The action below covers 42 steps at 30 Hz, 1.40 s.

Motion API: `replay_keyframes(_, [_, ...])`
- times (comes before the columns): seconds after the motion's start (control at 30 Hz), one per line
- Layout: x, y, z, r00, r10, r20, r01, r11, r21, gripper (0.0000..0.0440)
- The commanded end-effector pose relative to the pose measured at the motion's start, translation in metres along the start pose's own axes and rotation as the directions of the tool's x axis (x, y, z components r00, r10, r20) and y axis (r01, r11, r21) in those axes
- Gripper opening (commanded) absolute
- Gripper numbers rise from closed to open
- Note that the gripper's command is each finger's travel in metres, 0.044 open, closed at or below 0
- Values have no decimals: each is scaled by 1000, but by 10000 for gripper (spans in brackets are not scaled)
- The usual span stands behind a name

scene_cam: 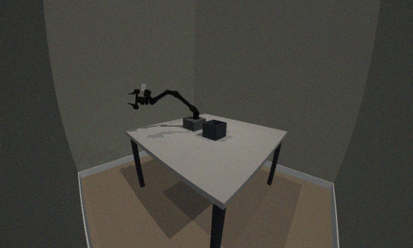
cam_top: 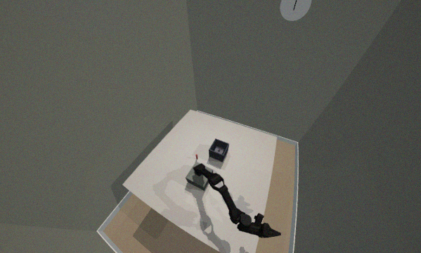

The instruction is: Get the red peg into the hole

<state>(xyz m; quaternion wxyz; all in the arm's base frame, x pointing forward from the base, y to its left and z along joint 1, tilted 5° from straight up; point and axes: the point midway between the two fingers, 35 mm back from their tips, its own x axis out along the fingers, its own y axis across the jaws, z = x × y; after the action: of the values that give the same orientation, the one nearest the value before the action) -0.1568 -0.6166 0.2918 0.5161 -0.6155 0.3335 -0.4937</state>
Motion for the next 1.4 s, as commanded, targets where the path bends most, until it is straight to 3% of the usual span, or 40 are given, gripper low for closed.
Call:
replay_keyframes(0.0, [2, 2, -1, 1000, 7, -9, -7, 1000, 1, 416])
replay_keyframes(0.1, [10, 9, 4, 999, 36, -21, -35, 999, 18, 440])
replay_keyframes(0.33, [38, 15, 42, 996, 83, 15, -84, 995, 45, 440])
replay_keyframes(0.77, [85, -12, 129, 991, 88, 103, -92, 995, 40, 440])
replay_keyframes(1.37, [114, -52, 242, 971, 122, 204, -107, 991, -80, 440])
